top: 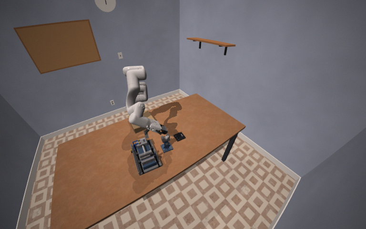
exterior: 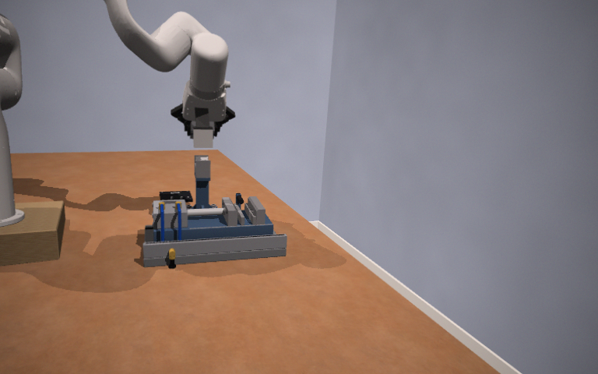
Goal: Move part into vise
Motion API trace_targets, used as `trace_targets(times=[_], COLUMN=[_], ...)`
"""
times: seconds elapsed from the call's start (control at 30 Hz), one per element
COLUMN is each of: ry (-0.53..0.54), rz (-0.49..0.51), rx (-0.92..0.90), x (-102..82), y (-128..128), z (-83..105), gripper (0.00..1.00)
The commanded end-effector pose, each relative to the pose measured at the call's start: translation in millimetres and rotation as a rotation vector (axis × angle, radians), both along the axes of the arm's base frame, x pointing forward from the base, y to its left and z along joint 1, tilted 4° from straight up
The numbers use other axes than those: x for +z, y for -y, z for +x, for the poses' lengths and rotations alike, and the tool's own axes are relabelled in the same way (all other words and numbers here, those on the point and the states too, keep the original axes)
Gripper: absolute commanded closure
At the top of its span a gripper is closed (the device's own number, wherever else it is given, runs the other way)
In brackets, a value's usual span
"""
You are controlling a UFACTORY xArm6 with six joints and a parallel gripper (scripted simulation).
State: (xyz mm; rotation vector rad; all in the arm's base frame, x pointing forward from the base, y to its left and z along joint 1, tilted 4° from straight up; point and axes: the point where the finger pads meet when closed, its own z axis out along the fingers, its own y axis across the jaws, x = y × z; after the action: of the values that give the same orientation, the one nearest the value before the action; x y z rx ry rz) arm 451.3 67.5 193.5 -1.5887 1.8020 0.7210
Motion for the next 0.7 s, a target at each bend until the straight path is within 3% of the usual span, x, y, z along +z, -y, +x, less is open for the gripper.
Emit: trace_targets(times=[0.0, 0.67], ry=[0.004, 0.004], rz=[-0.001, -0.001], rx=[0.0, 0.0], x=[1.1, -5.1], y=[0.2, -0.2], z=[1.0, 1.1], gripper=[1.0, 1.0])
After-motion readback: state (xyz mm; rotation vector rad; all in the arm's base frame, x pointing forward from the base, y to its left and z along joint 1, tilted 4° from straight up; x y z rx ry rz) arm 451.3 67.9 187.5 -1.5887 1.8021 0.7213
